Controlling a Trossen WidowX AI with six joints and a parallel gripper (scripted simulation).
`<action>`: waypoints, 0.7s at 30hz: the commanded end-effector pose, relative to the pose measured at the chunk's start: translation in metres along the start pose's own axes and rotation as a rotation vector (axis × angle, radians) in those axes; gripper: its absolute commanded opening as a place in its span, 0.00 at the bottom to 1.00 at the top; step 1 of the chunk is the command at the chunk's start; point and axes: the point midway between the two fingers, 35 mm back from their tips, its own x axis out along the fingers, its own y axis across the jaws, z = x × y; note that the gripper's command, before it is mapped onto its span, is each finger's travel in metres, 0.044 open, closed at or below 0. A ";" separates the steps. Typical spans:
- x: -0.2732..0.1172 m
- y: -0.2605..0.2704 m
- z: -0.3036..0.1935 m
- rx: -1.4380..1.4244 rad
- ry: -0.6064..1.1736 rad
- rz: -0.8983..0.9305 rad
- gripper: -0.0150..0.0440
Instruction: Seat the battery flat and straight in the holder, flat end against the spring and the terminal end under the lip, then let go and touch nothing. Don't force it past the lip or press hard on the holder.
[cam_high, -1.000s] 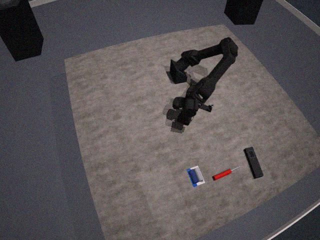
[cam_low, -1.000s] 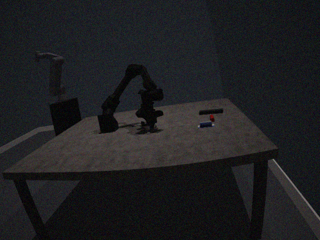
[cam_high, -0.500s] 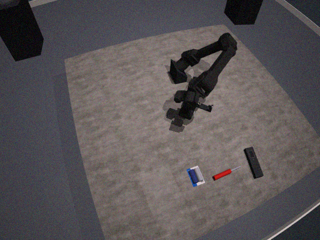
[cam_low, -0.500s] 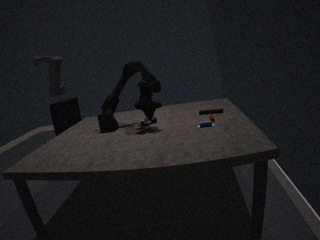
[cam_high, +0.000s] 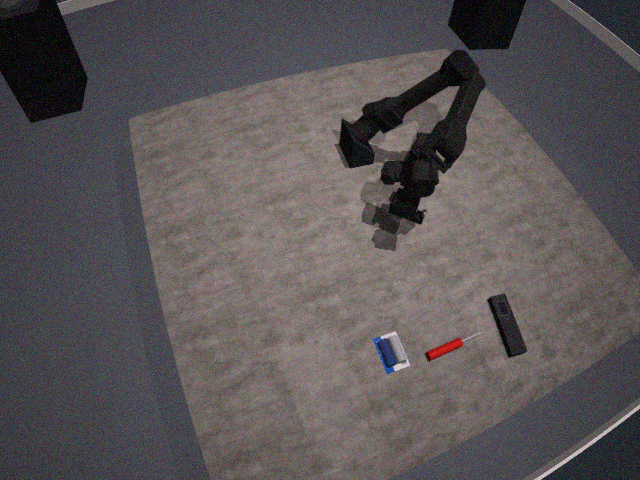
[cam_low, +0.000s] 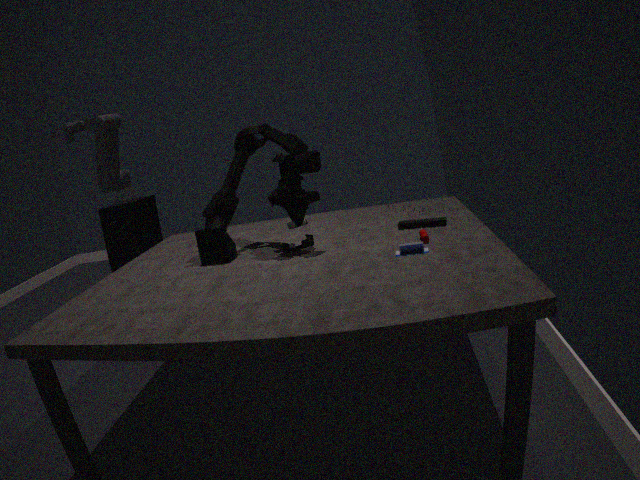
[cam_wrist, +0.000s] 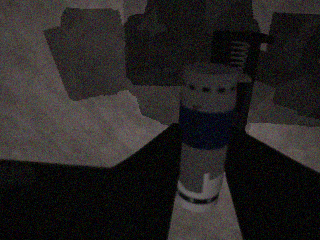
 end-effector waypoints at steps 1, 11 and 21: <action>-0.004 -0.025 -0.009 0.006 0.004 -0.001 0.37; 0.004 -0.025 -0.011 0.009 0.045 0.005 0.37; 0.028 -0.025 -0.015 0.010 0.201 0.011 0.37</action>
